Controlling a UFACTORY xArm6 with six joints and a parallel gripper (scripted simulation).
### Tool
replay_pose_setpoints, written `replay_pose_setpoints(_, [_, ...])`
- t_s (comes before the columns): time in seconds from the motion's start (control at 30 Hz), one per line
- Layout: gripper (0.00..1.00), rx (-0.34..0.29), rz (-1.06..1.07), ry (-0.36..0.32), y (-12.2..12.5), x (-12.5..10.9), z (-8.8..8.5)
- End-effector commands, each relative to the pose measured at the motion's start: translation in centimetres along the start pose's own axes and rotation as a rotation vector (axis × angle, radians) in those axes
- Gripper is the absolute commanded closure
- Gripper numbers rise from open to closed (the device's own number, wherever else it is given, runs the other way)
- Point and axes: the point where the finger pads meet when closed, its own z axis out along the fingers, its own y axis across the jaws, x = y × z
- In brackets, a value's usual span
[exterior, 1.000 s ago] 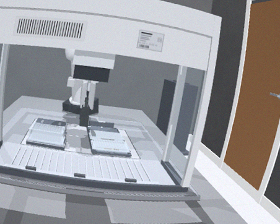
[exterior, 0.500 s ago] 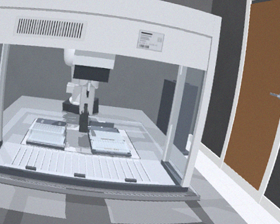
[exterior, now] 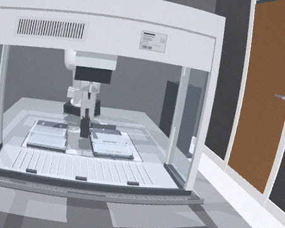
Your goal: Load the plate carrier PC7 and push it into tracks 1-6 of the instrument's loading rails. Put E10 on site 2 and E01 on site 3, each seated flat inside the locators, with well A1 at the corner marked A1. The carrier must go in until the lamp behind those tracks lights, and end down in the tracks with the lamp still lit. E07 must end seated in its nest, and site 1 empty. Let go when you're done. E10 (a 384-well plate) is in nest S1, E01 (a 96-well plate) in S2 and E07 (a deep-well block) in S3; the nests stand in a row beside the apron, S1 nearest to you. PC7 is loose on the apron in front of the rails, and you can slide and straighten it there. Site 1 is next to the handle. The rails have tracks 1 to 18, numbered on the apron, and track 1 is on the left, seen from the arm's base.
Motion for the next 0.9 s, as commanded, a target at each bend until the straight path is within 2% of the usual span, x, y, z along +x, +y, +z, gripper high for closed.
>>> replay_pose_setpoints(0.0, [0.00, 0.003, 0.000, 0.000, -0.1, 0.0, 0.0])
replay_pose_setpoints(0.87, [0.00, 0.003, 0.000, 0.000, -0.1, 0.0, 1.5])
